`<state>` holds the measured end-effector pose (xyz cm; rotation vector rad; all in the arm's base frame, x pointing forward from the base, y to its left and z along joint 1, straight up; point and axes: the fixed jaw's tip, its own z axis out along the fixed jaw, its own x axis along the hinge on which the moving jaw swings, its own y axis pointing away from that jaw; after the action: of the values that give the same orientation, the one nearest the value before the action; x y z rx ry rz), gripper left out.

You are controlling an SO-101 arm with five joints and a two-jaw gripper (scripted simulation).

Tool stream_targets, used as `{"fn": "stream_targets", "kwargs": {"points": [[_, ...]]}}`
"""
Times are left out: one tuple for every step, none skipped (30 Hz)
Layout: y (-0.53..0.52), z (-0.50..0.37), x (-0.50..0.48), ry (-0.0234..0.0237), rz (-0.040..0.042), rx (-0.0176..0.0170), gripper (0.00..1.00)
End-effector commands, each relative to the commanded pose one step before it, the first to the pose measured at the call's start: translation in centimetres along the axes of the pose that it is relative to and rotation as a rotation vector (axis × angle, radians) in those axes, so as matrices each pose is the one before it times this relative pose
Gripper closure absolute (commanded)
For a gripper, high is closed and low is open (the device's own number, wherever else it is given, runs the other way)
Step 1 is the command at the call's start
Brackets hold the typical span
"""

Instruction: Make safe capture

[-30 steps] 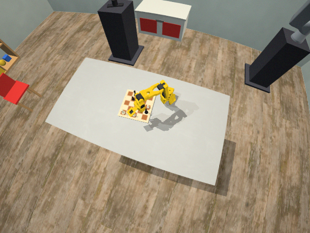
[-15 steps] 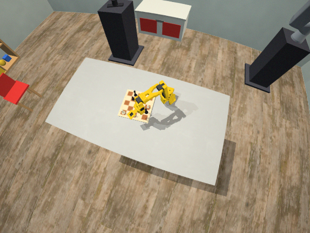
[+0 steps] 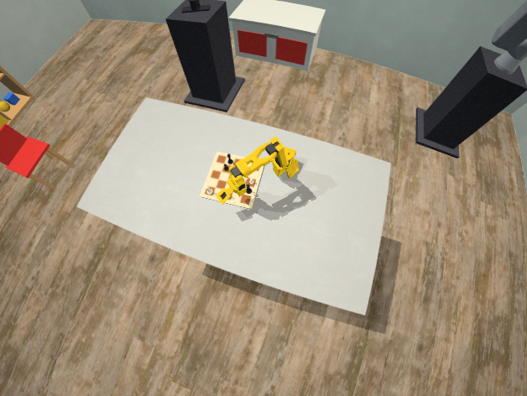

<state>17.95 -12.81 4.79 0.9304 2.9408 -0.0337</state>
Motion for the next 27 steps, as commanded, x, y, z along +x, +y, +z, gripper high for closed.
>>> {"fn": "stream_targets", "kwargs": {"points": [[0.183, 0.8712, 0.6536, 0.03485, -0.0017, -0.00274, 1.0], [0.006, 0.1412, 0.1237, 0.00015, -0.00029, -0.00001, 1.0], [0.006, 0.1414, 0.1266, 0.00016, -0.00029, -0.00001, 1.0], [0.005, 0.1196, 0.1091, 0.00013, -0.00025, -0.00001, 1.0], [0.004, 0.0816, 0.0756, 0.0001, -0.00017, 0.0, 1.0], [0.002, 0.0382, 0.0357, 0.00004, -0.00008, 0.0, 1.0], [0.0, 0.0, 0.0, 0.0, 0.0, 0.0, 1.0], [0.0, 0.0, 0.0, 0.0, 0.0, 0.0, 1.0], [0.0, 0.0067, 0.0063, 0.00001, -0.00001, 0.0, 1.0], [0.0, -0.0001, -0.0001, -0.00001, 0.0, 0.0, 1.0], [0.0, 0.0001, 0.0001, 0.00001, 0.0, 0.0, 1.0], [0.0, -0.0001, -0.0001, -0.00001, 0.0, 0.0, 1.0], [0.0, 0.0001, 0.0001, 0.00001, 0.0, 0.0, 1.0], [0.0, -0.0001, -0.0001, -0.00001, 0.0, 0.0, 1.0], [0.0, 0.0001, 0.0001, 0.00001, 0.0, 0.0, 1.0], [0.0, -0.0001, -0.0001, -0.00001, 0.0, 0.0, 1.0], [0.0, 0.0001, 0.0001, 0.00001, 0.0, 0.0, 1.0], [0.0, -0.0001, -0.0001, -0.00001, 0.0, 0.0, 1.0], [0.0, 0.0001, 0.0001, 0.00001, 0.0, 0.0, 1.0], [0.0, -0.0001, -0.0001, -0.00001, 0.0, 0.0, 1.0], [0.0, 0.0001, 0.0001, 0.00001, 0.0, 0.0, 1.0], [0.0, -0.0001, -0.0001, -0.00001, 0.0, 0.0, 1.0], [0.0, 0.0001, 0.0001, 0.00001, 0.0, 0.0, 1.0], [0.0, 0.0, 0.0, 0.0, 0.0, 0.0, 1.0], [0.0, 0.0, 0.0, 0.0, 0.0, 0.0, 1.0], [0.0, -0.0001, -0.0001, -0.00001, 0.0, 0.0, 1.0], [0.0, 0.0001, 0.0001, 0.00001, 0.0, 0.0, 1.0]]}}
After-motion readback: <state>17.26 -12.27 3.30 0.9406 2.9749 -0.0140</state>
